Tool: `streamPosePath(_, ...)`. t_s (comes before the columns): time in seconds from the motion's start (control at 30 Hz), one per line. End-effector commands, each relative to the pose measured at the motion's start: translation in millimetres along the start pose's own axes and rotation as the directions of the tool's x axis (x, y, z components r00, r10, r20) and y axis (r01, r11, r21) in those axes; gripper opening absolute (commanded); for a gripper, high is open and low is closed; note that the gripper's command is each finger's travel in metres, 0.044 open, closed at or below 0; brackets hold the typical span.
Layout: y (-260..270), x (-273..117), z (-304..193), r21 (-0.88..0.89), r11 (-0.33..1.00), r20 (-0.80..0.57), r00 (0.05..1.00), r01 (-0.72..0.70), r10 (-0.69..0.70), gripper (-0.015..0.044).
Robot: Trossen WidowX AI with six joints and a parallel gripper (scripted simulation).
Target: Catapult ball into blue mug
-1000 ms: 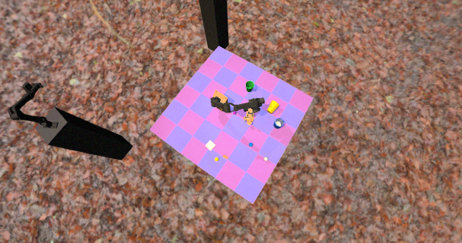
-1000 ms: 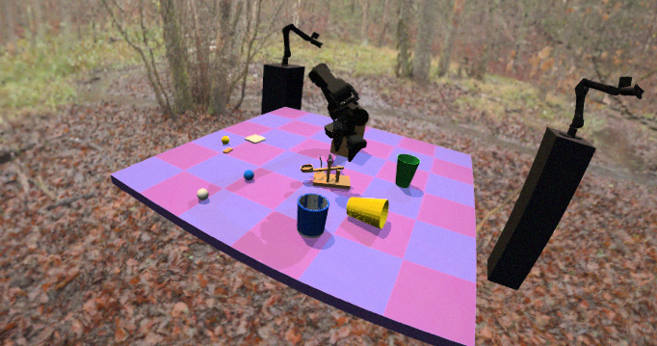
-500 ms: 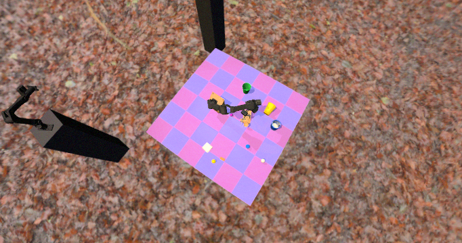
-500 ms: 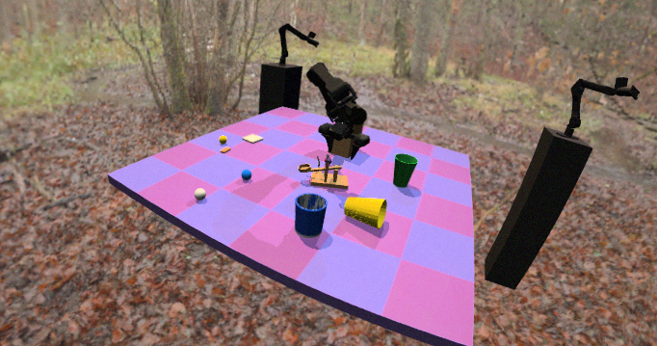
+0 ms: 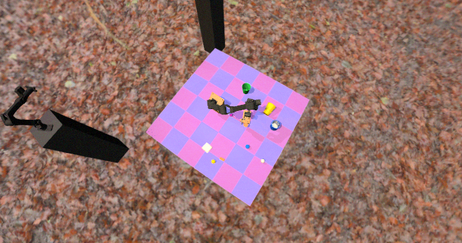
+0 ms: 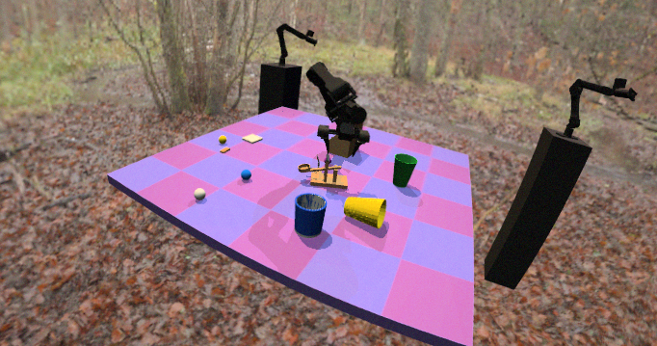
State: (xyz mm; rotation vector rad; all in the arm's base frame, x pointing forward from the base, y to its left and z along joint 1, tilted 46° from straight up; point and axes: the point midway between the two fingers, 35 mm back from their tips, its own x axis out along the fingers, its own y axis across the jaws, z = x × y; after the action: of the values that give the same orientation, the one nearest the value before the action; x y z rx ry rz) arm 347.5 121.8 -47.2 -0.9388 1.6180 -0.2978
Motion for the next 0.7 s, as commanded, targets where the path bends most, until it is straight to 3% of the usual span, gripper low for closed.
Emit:
streamPosePath(0.0, -0.4, -1.6, 0.0, -0.149, 0.989, 0.003, 1.000, 0.002, -0.002, 0.0440)
streamPosePath(0.33, -0.3, -3.1, -0.4, -0.476, 0.879, 0.004, 1.000, 0.004, -0.002, 0.0440)
streamPosePath(0.67, -0.3, -4.6, -0.8, -0.747, 0.665, 0.006, 1.000, 0.006, -0.003, 0.0440)
